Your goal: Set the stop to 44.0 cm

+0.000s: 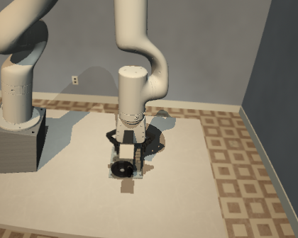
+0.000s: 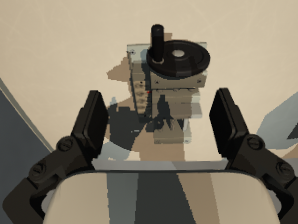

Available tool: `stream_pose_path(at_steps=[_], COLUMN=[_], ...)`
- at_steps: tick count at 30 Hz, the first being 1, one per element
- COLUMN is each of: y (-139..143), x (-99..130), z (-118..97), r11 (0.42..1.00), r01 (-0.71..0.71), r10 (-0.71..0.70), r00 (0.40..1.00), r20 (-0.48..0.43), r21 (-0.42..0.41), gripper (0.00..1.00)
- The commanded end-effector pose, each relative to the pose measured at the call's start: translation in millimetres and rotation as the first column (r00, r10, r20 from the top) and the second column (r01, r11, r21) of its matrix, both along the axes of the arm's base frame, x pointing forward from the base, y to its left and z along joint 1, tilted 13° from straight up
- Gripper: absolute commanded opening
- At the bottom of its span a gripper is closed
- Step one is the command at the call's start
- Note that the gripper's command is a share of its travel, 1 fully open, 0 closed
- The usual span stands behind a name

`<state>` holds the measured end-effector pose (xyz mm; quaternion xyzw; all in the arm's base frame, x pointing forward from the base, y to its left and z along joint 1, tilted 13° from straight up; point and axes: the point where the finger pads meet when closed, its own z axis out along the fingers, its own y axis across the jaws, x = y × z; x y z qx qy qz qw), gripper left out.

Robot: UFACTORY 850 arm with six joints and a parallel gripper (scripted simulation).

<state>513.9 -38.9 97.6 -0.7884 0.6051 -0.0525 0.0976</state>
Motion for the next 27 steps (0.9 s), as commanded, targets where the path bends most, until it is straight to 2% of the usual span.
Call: stream_pose_path(at_steps=[1,23,24,27], y=[-0.7,-0.7,0.1,10.7], x=[-0.7,-0.7,-0.3,3.8], z=[0.0,0.0,0.2,2.1], r11=[1.0,1.0,1.0,1.0], r01=[-0.003,-0.003,-0.003,-0.003], r10=[0.003,0.003,0.003,0.003], r00=[1.0,1.0,1.0,1.0], r20=[0.013,0.013,0.013,0.015], r21=[-0.002,-0.002,-0.001,-0.001], gripper=[1.0,1.0,0.57,0.57])
